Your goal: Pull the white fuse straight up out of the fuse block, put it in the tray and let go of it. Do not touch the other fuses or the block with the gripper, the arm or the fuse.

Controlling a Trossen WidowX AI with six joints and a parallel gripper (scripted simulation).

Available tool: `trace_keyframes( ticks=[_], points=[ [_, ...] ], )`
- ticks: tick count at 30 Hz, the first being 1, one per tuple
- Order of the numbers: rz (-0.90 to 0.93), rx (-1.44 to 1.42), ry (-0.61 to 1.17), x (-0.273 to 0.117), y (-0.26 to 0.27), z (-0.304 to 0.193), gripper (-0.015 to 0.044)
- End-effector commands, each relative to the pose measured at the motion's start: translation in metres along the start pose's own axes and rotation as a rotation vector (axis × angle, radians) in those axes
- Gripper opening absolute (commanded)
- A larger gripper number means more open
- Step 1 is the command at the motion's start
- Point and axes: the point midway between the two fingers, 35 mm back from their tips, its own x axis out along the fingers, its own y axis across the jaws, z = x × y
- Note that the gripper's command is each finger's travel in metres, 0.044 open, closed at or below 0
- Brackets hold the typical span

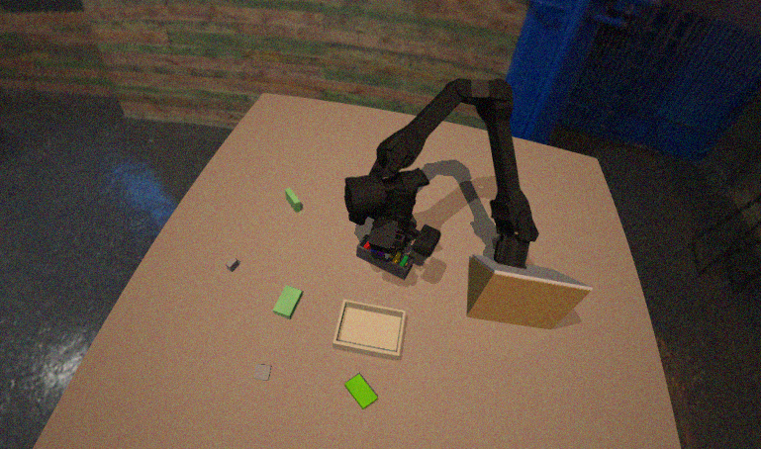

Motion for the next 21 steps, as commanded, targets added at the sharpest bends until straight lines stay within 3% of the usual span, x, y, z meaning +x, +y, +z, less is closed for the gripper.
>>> trace_keyframes(
  ticks=[1,21],
  points=[
    [0.004,0.005,-0.004,-0.0024,0.0003,0.0002,0.0000],
    [0.004,0.004,-0.003,-0.0123,0.0005,0.0000,0.0000]
  ],
)
